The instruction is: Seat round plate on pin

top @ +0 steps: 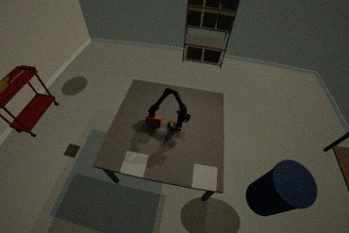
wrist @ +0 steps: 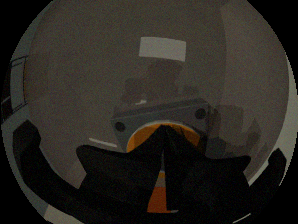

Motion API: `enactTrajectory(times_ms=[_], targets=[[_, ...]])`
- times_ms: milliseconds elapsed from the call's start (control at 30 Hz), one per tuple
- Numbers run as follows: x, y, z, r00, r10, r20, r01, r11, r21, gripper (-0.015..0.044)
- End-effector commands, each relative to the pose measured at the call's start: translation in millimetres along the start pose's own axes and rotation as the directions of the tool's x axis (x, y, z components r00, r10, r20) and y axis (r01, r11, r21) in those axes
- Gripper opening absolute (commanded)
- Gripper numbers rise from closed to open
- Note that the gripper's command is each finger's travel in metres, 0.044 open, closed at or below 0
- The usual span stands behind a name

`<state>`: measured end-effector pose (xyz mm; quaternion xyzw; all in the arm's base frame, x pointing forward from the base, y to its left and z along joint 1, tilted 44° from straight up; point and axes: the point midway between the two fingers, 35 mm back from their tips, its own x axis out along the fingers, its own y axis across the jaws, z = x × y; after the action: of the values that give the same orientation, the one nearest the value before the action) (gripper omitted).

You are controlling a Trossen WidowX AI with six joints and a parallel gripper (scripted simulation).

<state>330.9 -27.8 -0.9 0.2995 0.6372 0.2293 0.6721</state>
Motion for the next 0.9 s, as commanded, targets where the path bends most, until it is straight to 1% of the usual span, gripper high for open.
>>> enactTrajectory(times_ms=[0, 867], targets=[[0.3, -6.2, 3.7, 1.0, -0.004, 0.002, 0.004, 1.0, -0.009, 0.0], [-0.6, -37.7, -6.4, 1.0, -0.005, 0.002, 0.006, 1.0, -0.009, 0.0]])
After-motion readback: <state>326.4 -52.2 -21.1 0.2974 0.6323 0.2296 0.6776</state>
